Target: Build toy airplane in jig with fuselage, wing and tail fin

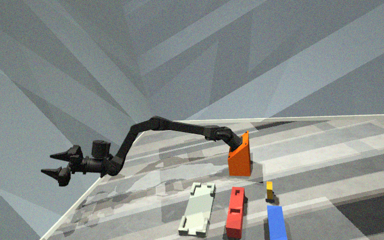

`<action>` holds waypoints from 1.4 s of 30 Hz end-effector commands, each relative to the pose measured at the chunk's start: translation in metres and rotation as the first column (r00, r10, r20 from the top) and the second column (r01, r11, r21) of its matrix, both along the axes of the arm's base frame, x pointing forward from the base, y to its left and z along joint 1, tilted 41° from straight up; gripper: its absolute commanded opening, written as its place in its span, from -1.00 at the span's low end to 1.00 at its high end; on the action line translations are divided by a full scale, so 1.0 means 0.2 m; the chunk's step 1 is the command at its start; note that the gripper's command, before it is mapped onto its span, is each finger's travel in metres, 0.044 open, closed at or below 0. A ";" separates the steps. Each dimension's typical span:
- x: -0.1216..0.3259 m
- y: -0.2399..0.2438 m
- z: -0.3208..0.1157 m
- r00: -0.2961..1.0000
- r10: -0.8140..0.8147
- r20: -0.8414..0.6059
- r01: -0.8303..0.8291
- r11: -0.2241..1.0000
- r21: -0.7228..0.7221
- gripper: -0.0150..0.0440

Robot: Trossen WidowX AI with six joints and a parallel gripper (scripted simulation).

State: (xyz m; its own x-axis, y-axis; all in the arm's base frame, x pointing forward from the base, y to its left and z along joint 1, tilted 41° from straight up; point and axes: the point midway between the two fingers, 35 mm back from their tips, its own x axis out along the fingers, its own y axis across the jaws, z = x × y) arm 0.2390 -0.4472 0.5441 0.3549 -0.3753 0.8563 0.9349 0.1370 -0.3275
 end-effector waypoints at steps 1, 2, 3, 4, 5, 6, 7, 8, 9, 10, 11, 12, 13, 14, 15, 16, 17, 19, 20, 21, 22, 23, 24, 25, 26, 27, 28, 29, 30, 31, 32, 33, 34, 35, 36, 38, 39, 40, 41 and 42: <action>0.00 0.00 0.00 1.000 0.000 0.000 0.000 1.000 0.000 0.95; 0.01 0.00 0.00 1.000 0.003 -0.001 -0.003 1.000 0.004 1.00; 0.02 0.00 -0.01 1.000 0.011 -0.002 -0.011 1.000 0.015 1.00; 0.05 0.00 -0.02 1.000 0.025 -0.004 -0.025 0.999 0.033 1.00; 0.09 0.00 -0.04 0.999 0.044 -0.008 -0.044 0.997 0.058 1.00; 0.13 0.00 -0.06 0.998 0.069 -0.011 -0.068 0.994 0.091 1.00; 0.19 0.00 -0.10 0.995 0.099 -0.015 -0.096 0.987 0.131 1.00; 0.26 0.01 -0.13 0.991 0.131 -0.019 -0.126 0.976 0.175 1.00; 0.33 0.02 -0.17 0.986 0.163 -0.022 -0.154 0.963 0.219 1.00; 0.39 0.03 -0.21 0.981 0.194 -0.025 -0.181 0.948 0.262 1.00; 0.45 0.05 -0.24 0.975 0.222 -0.027 -0.204 0.931 0.302 1.00; 0.51 0.06 -0.29 0.968 0.248 -0.027 -0.223 0.911 0.347 1.00; 0.58 0.07 -0.34 0.961 0.274 -0.027 -0.241 0.886 0.395 1.00; 0.64 0.09 -0.39 0.954 0.299 -0.027 -0.257 0.860 0.441 1.00; 0.70 0.11 -0.44 0.946 0.322 -0.027 -0.269 0.831 0.487 1.00; 0.76 0.13 -0.49 0.939 0.344 -0.026 -0.278 0.800 0.531 1.00; 0.82 0.15 -0.55 0.931 0.363 -0.025 -0.284 0.768 0.574 1.00; 0.93 0.21 -0.67 0.916 0.400 -0.023 -0.288 0.699 0.655 1.00; 0.98 0.24 -0.73 0.909 0.417 -0.023 -0.286 0.662 0.692 1.00; 1.03 0.28 -0.79 0.901 0.433 -0.024 -0.281 0.625 0.728 1.00; 1.08 0.32 -0.85 0.894 0.448 -0.024 -0.273 0.586 0.763 1.00; 1.13 0.36 -0.91 0.886 0.463 -0.026 -0.262 0.547 0.795 1.00; 1.17 0.41 -0.98 0.879 0.477 -0.029 -0.248 0.507 0.825 1.00; 1.21 0.45 -1.05 0.871 0.489 -0.032 -0.231 0.468 0.853 1.00; 1.25 0.51 -1.11 0.864 0.502 -0.036 -0.212 0.429 0.878 1.00; 1.28 0.56 -1.18 0.857 0.513 -0.042 -0.190 0.390 0.901 1.00; 1.31 0.61 -1.24 0.850 0.524 -0.048 -0.165 0.353 0.921 1.00; 1.34 0.67 -1.31 0.844 0.534 -0.056 -0.139 0.316 0.938 1.00; 1.36 0.73 -1.37 0.837 0.544 -0.064 -0.110 0.281 0.953 1.00; 1.38 0.79 -1.44 0.830 0.553 -0.074 -0.079 0.248 0.966 1.00; 1.40 0.85 -1.51 0.822 0.563 -0.085 -0.045 0.215 0.976 1.00; 1.41 0.92 -1.57 0.815 0.571 -0.098 -0.010 0.183 0.983 1.00; 1.41 0.99 -1.64 0.807 0.580 -0.112 0.027 0.154 0.988 1.00; 1.41 1.05 -1.70 0.799 0.588 -0.128 0.065 0.127 0.990 1.00; 1.41 1.12 -1.76 0.790 0.596 -0.144 0.104 0.102 0.989 1.00; 1.40 1.25 -1.88 0.771 0.611 -0.181 0.184 0.059 0.981 1.00; 1.38 1.32 -1.94 0.760 0.618 -0.202 0.225 0.041 0.973 1.00; 1.36 1.38 -1.99 0.748 0.625 -0.223 0.266 0.025 0.964 1.00; 1.34 1.44 -2.04 0.736 0.631 -0.246 0.308 0.012 0.951 1.00; 1.31 1.51 -2.10 0.721 0.638 -0.271 0.352 0.001 0.936 1.00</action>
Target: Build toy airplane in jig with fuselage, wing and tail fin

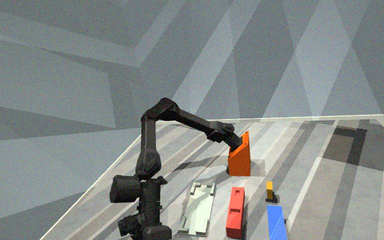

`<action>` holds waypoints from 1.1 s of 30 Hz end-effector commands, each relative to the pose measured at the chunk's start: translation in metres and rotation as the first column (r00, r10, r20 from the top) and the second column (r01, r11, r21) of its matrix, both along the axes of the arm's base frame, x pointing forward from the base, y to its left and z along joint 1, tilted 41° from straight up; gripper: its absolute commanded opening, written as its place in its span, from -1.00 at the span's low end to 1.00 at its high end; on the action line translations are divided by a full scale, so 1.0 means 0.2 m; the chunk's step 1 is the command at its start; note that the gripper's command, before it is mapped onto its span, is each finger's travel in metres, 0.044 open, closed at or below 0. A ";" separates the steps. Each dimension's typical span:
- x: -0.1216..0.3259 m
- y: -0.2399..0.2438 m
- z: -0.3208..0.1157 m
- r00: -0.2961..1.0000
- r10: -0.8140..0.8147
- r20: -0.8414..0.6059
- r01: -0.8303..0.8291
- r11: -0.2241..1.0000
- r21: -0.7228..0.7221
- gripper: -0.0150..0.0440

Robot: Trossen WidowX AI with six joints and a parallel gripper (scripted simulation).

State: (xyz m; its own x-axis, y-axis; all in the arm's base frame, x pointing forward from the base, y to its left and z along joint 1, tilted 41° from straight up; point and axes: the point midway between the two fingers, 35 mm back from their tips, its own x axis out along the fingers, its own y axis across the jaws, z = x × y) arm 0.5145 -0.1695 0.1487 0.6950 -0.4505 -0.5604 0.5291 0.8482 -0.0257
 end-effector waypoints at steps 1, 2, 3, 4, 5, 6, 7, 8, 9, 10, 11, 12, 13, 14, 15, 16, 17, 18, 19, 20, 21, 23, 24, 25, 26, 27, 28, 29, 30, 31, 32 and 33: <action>-0.10 0.19 -0.17 0.989 0.005 -0.146 0.001 0.999 0.041 1.00; -0.13 0.25 -0.23 0.981 0.011 -0.193 -0.001 0.999 0.049 1.00; -0.17 0.32 -0.27 0.971 0.016 -0.240 -0.003 0.998 0.055 1.00; -0.22 0.38 -0.32 0.958 0.020 -0.286 -0.004 0.998 0.058 1.00; -0.26 0.43 -0.36 0.943 0.025 -0.332 -0.006 0.998 0.059 1.00; -0.31 0.49 -0.40 0.926 0.028 -0.376 -0.007 0.998 0.057 1.00; -0.36 0.54 -0.43 0.907 0.031 -0.420 -0.010 0.999 0.052 1.00; -0.42 0.59 -0.46 0.886 0.032 -0.462 -0.013 0.999 0.045 1.00; -0.47 0.63 -0.49 0.864 0.033 -0.503 -0.017 0.999 0.036 1.00; -0.54 0.68 -0.52 0.836 0.032 -0.547 -0.023 0.999 0.023 1.00; -0.61 0.73 -0.55 0.805 0.029 -0.592 -0.031 0.999 0.005 1.00; -0.68 0.77 -0.57 0.773 0.023 -0.634 -0.042 0.999 -0.014 1.00; -0.75 0.81 -0.58 0.739 0.015 -0.674 -0.054 0.998 -0.037 1.00; -0.83 0.84 -0.60 0.704 0.005 -0.710 -0.069 0.996 -0.062 1.00; -0.90 0.86 -0.60 0.669 -0.008 -0.743 -0.087 0.992 -0.088 1.00; -0.97 0.89 -0.61 0.634 -0.023 -0.773 -0.107 0.987 -0.117 1.00; -1.04 0.91 -0.60 0.600 -0.041 -0.799 -0.130 0.981 -0.147 1.00; -1.11 0.92 -0.60 0.566 -0.061 -0.822 -0.155 0.972 -0.178 1.00; -1.16 0.93 -0.59 0.540 -0.078 -0.838 -0.177 0.963 -0.203 1.00; -1.19 0.93 -0.58 0.524 -0.089 -0.847 -0.190 0.957 -0.219 1.00; -1.20 0.94 -0.58 0.519 -0.093 -0.849 -0.195 0.955 -0.224 1.00; -1.20 0.94 -0.58 0.519 -0.093 -0.849 -0.195 0.955 -0.224 1.00; -1.20 0.94 -0.58 0.519 -0.093 -0.849 -0.195 0.955 -0.224 1.00; -1.20 0.93 -0.59 0.520 -0.093 -0.849 -0.195 0.955 -0.224 1.00; -1.20 0.90 -0.63 0.520 -0.093 -0.849 -0.195 0.955 -0.224 1.00; -1.20 0.85 -0.68 0.520 -0.093 -0.849 -0.195 0.955 -0.224 1.00; -1.20 0.80 -0.74 0.520 -0.094 -0.849 -0.195 0.955 -0.225 1.00; -1.20 0.77 -0.77 0.520 -0.095 -0.849 -0.195 0.954 -0.226 1.00; -1.21 0.76 -0.78 0.520 -0.095 -0.849 -0.195 0.954 -0.226 1.00; -1.21 0.76 -0.78 0.520 -0.095 -0.849 -0.195 0.954 -0.226 1.00; -1.21 0.76 -0.78 0.520 -0.095 -0.849 -0.195 0.954 -0.226 1.00; -1.21 0.76 -0.79 0.520 -0.095 -0.849 -0.195 0.954 -0.226 1.00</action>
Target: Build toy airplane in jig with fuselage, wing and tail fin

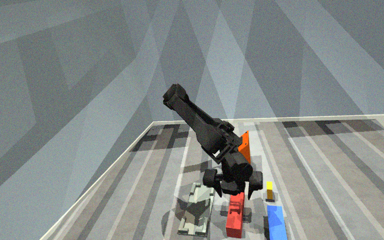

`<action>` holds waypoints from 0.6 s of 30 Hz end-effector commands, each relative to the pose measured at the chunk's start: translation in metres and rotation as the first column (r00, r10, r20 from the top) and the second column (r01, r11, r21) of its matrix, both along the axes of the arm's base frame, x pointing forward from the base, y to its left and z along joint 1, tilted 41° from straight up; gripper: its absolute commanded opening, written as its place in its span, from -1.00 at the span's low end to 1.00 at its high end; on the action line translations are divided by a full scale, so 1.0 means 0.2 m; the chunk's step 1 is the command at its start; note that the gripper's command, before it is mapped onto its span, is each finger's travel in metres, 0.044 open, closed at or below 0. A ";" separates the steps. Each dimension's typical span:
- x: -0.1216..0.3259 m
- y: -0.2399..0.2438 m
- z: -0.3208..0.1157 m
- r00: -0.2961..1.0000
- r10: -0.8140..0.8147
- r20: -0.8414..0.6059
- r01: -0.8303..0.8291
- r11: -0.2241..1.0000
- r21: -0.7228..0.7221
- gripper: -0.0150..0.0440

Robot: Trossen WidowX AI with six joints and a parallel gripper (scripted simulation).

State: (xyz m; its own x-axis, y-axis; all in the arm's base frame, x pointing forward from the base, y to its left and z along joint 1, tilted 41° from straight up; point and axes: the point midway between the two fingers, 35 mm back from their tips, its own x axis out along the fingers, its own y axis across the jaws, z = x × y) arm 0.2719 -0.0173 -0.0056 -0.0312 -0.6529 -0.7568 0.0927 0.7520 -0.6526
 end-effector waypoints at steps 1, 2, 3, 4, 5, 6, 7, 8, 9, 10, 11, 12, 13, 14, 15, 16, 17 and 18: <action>0.01 -0.02 -0.03 1.000 0.013 0.008 -0.013 1.000 -0.002 1.00; 0.01 -0.04 -0.05 1.000 0.013 0.008 -0.013 1.000 -0.002 1.00; 0.01 -0.05 -0.06 1.000 0.013 0.008 -0.013 1.000 -0.003 1.00; 0.01 -0.05 -0.07 1.000 0.013 0.008 -0.013 1.000 -0.003 1.00; 0.01 -0.05 -0.07 1.000 0.013 0.008 -0.013 1.000 -0.003 1.00; 0.01 -0.05 -0.07 1.000 0.013 0.008 -0.013 1.000 -0.003 1.00; 0.01 -0.06 -0.08 1.000 0.013 0.008 -0.013 1.000 -0.003 1.00; 0.01 -0.06 -0.08 1.000 0.013 0.008 -0.013 1.000 -0.003 1.00; 0.01 -0.07 -0.09 1.000 0.013 0.008 -0.013 1.000 -0.003 1.00; 0.01 -0.08 -0.09 1.000 0.013 0.008 -0.013 1.000 -0.003 1.00; 0.01 -0.08 -0.10 1.000 0.013 0.008 -0.013 1.000 -0.002 1.00; 0.01 -0.09 -0.11 1.000 0.013 0.008 -0.013 1.000 -0.002 1.00; 0.01 -0.09 -0.11 1.000 0.013 0.008 -0.013 1.000 -0.002 1.00; 0.01 -0.10 -0.12 1.000 0.013 0.008 -0.013 1.000 -0.002 1.00; 0.01 -0.10 -0.13 1.000 0.013 0.008 -0.013 1.000 -0.003 1.00; 0.01 -0.11 -0.13 1.000 0.013 0.008 -0.013 1.000 -0.003 1.00; 0.01 -0.11 -0.14 1.000 0.013 0.008 -0.013 1.000 -0.003 1.00; 0.01 -0.12 -0.14 1.000 0.013 0.008 -0.013 1.000 -0.003 1.00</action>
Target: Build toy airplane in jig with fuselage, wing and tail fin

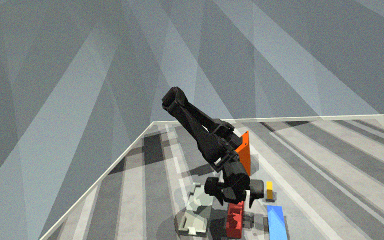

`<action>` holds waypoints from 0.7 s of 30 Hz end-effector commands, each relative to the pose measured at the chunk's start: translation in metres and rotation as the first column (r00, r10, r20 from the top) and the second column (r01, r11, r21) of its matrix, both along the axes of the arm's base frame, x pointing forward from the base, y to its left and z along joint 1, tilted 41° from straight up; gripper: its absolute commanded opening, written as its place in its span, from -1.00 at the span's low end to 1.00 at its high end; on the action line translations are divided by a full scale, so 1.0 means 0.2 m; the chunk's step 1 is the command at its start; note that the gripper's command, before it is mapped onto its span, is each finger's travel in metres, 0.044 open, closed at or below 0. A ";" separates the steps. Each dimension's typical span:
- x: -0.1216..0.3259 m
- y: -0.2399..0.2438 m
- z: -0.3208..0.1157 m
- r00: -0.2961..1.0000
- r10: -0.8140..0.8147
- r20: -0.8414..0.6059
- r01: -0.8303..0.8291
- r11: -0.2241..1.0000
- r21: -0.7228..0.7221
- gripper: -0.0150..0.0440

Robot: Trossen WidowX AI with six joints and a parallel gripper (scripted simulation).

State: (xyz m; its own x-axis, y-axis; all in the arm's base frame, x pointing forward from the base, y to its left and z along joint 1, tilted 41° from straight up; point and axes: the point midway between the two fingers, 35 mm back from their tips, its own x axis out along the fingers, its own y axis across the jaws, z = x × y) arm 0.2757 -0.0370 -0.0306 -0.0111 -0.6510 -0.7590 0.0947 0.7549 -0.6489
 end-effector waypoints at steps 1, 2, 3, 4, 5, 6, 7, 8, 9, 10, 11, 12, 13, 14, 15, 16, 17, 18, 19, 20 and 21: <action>-0.01 -0.02 -0.02 1.000 0.001 -0.008 -0.001 1.000 -0.006 1.00; -0.01 -0.03 -0.03 1.000 0.001 -0.008 -0.001 1.000 -0.006 1.00; -0.01 -0.03 -0.04 1.000 0.001 -0.008 -0.001 1.000 -0.006 1.00; -0.01 -0.04 -0.04 1.000 0.001 -0.008 -0.001 1.000 -0.006 1.00; -0.01 -0.05 -0.05 1.000 0.001 -0.008 -0.001 1.000 -0.006 1.00; -0.01 -0.05 -0.05 1.000 0.001 -0.008 -0.001 1.000 -0.006 1.00; -0.01 -0.06 -0.06 1.000 0.001 -0.008 -0.001 1.000 -0.006 1.00; -0.01 -0.06 -0.07 1.000 0.001 -0.008 -0.001 1.000 -0.006 1.00; -0.01 -0.07 -0.07 1.000 0.001 -0.008 -0.001 1.000 -0.007 1.00; -0.01 -0.07 -0.08 1.000 0.001 -0.008 -0.001 1.000 -0.007 1.00; -0.01 -0.08 -0.08 1.000 0.001 -0.008 -0.001 1.000 -0.007 1.00; -0.02 -0.08 -0.09 1.000 0.001 -0.008 -0.001 1.000 -0.007 1.00; -0.02 -0.09 -0.10 1.000 0.001 -0.009 -0.001 1.000 -0.007 1.00; -0.02 -0.09 -0.10 1.000 0.001 -0.009 -0.001 1.000 -0.008 1.00; -0.02 -0.10 -0.11 1.000 0.001 -0.009 -0.001 1.000 -0.008 1.00; -0.02 -0.11 -0.11 1.000 0.001 -0.009 -0.001 1.000 -0.008 1.00; -0.02 -0.11 -0.12 1.000 0.001 -0.009 -0.001 1.000 -0.008 1.00; -0.02 -0.11 -0.12 1.000 0.001 -0.009 -0.001 1.000 -0.008 1.00; -0.02 -0.11 -0.12 1.000 0.001 -0.009 -0.001 1.000 -0.008 1.00; -0.02 -0.11 -0.12 1.000 0.001 -0.009 -0.001 1.000 -0.008 0.91; -0.02 -0.11 -0.12 1.000 0.001 -0.009 -0.001 1.000 -0.008 0.82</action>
